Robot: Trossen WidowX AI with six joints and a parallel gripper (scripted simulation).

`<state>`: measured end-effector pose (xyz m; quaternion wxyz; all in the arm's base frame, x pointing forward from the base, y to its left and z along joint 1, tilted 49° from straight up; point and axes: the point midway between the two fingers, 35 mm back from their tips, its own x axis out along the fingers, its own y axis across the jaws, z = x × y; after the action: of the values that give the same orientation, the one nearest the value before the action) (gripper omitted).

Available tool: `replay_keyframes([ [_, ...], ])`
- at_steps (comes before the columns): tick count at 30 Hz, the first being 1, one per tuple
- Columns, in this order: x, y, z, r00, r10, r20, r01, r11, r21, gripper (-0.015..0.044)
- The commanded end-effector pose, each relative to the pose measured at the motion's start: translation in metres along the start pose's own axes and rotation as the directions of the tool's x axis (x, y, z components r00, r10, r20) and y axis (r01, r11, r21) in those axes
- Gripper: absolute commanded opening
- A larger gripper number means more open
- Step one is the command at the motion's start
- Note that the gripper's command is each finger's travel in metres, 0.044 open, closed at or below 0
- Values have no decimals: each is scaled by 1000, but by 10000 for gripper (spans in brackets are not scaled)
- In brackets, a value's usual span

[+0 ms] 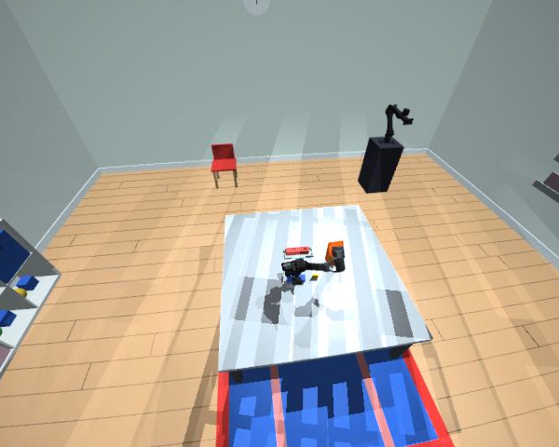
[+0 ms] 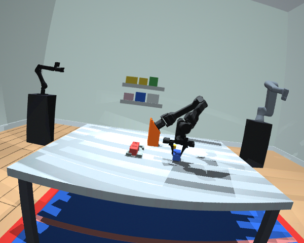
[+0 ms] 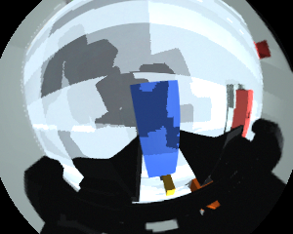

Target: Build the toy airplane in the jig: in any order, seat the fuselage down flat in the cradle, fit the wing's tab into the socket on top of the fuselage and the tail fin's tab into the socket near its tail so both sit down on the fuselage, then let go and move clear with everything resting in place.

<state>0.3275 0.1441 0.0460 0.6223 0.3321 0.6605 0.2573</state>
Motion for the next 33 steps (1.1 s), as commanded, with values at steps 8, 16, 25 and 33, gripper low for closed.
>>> replay_keyframes([
  [8, -3, 1, 0, 1000, -9, -9, 9, 1000, -14, 0],
  [16, -22, -1, 4, 1000, -14, -6, 14, 1000, -11, 0],
  [25, -49, -2, 6, 1000, -18, -4, 18, 1000, -7, 0],
  [33, -74, -3, 7, 1000, -17, -2, 17, 1000, -3, 0],
])
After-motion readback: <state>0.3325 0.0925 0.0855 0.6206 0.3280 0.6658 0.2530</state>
